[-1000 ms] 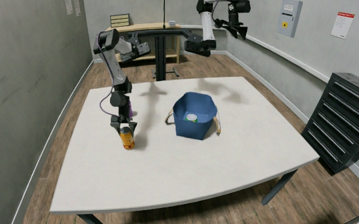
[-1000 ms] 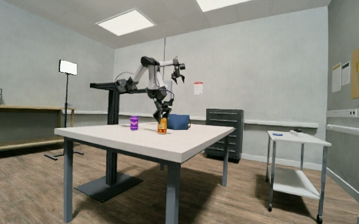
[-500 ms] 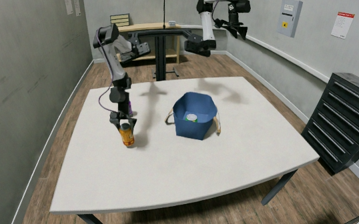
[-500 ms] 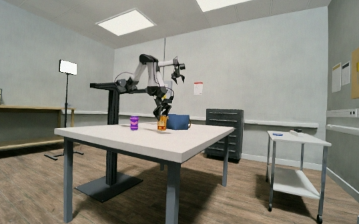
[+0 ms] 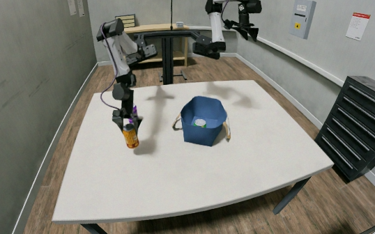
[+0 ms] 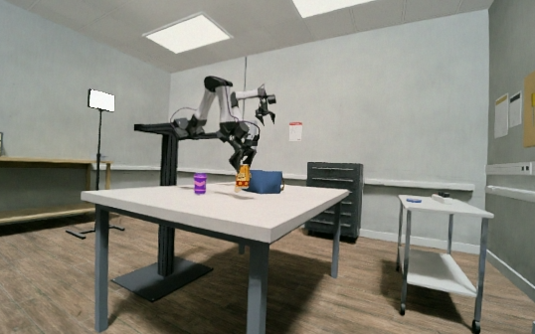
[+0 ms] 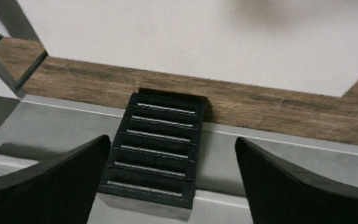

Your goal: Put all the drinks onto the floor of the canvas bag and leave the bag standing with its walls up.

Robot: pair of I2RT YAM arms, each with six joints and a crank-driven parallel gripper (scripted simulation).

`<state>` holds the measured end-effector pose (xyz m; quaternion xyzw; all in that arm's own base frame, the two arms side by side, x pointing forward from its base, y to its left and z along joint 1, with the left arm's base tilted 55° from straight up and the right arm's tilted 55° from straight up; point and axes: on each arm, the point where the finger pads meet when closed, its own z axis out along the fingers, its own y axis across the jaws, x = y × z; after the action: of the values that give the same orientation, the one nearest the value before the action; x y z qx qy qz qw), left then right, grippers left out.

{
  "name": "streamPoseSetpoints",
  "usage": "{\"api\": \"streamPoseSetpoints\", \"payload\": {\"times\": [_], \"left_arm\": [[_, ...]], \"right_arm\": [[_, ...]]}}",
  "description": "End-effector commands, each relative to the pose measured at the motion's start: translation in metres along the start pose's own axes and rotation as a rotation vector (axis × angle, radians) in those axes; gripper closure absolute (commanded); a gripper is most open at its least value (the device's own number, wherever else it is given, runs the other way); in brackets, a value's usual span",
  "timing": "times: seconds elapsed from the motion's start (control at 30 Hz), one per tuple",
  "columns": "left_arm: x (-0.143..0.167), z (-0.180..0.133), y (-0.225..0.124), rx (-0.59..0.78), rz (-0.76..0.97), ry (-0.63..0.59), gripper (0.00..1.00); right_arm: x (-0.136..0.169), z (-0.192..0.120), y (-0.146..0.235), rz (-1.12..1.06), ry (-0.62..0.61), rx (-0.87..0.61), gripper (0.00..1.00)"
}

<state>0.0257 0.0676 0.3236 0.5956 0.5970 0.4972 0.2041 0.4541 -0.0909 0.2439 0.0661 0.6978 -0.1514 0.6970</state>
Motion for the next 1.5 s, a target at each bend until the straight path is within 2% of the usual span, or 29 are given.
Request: {"api": "streamPoseSetpoints", "payload": {"times": [0.0, 0.07, 0.13, 0.2, 0.3, 0.43, 0.57, 0.63, 0.77, 0.83, 1.03, 1.1, 1.13, 1.2, 1.47], "left_arm": [[0.000, -0.017, 0.002, -0.046, -0.026, 0.015, 0.00], [0.000, -0.017, 0.002, -0.046, -0.026, 0.015, 0.00], [0.000, -0.017, 0.002, -0.046, -0.026, 0.015, 0.00], [0.000, -0.017, 0.002, -0.046, -0.026, 0.015, 0.00], [0.000, -0.017, 0.002, -0.046, -0.026, 0.015, 0.00], [0.000, -0.017, 0.002, -0.046, -0.026, 0.015, 0.00], [0.000, -0.017, 0.002, -0.046, -0.026, 0.015, 0.00], [0.000, -0.017, 0.002, -0.046, -0.026, 0.015, 0.00], [0.000, -0.017, 0.002, -0.046, -0.026, 0.015, 0.00], [0.000, -0.017, 0.002, -0.046, -0.026, 0.015, 0.00], [0.000, -0.017, 0.002, -0.046, -0.026, 0.015, 0.00], [0.000, -0.017, 0.002, -0.046, -0.026, 0.015, 0.00], [0.000, -0.017, 0.002, -0.046, -0.026, 0.015, 0.00], [0.000, -0.017, 0.002, -0.046, -0.026, 0.015, 0.00], [0.000, -0.017, 0.002, -0.046, -0.026, 0.015, 0.00]], "right_arm": [[-0.058, -0.008, 0.004, 0.019, -0.159, -0.015, 0.26], [-0.045, -0.011, 0.007, 0.015, -0.137, -0.027, 0.26], [-0.057, -0.008, 0.006, 0.021, -0.162, -0.024, 0.26], [-0.046, -0.010, 0.005, 0.017, -0.142, -0.024, 0.26], [-0.059, -0.006, -0.004, 0.022, -0.168, -0.003, 0.26], [-0.057, -0.006, -0.001, 0.022, -0.164, -0.010, 0.26], [-0.041, -0.008, 0.000, 0.018, -0.137, -0.013, 0.26], [-0.059, -0.004, -0.003, 0.025, -0.174, -0.004, 0.26], [-0.033, 0.005, 0.002, 0.015, -0.119, -0.012, 0.26], [-0.046, 0.002, -0.001, 0.020, -0.145, -0.007, 0.26], [-0.046, 0.003, -0.001, 0.020, -0.145, -0.006, 0.26], [-0.019, -0.015, 0.004, -0.010, -0.027, -0.011, 0.26], [-0.016, -0.017, 0.004, -0.012, -0.016, -0.012, 0.26], [-0.037, -0.019, 0.002, 0.000, -0.065, -0.005, 0.26], [-0.042, -0.040, 0.002, -0.007, -0.039, -0.009, 0.26]]}}
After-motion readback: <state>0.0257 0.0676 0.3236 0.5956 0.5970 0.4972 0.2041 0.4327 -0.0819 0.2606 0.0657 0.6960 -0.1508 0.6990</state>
